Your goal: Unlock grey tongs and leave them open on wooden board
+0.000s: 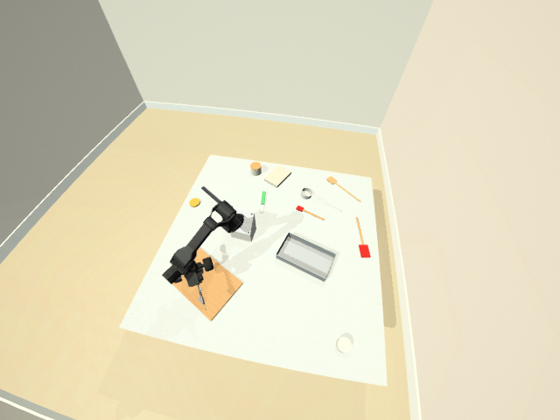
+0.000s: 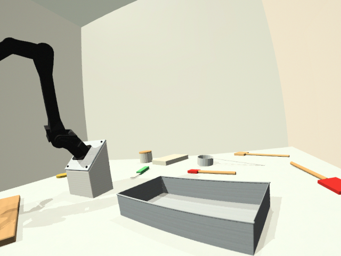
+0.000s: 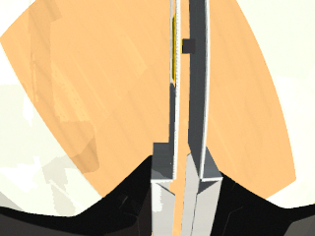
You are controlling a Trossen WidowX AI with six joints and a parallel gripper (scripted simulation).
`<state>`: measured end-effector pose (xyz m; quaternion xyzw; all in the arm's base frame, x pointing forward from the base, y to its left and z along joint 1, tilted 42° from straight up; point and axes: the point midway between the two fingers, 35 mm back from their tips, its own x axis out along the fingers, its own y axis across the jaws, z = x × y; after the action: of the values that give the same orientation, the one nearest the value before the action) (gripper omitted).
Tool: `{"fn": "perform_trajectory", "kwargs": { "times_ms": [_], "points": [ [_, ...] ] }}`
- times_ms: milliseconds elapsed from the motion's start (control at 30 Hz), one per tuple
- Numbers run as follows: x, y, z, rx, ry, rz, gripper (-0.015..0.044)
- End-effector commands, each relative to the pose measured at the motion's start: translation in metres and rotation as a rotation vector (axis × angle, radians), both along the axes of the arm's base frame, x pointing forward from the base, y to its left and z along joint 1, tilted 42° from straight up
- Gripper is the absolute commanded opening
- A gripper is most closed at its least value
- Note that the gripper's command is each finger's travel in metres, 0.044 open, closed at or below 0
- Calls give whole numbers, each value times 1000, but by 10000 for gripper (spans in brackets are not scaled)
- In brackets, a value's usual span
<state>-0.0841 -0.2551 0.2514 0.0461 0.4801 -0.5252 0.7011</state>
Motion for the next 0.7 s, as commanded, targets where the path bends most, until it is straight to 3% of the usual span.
{"fn": "perform_trajectory", "kwargs": {
  "times_ms": [0,667],
  "points": [
    [0,-5,-7,6,-3,-2,-150],
    [0,-27,-31,5,-6,-2,-150]
  ]
}}
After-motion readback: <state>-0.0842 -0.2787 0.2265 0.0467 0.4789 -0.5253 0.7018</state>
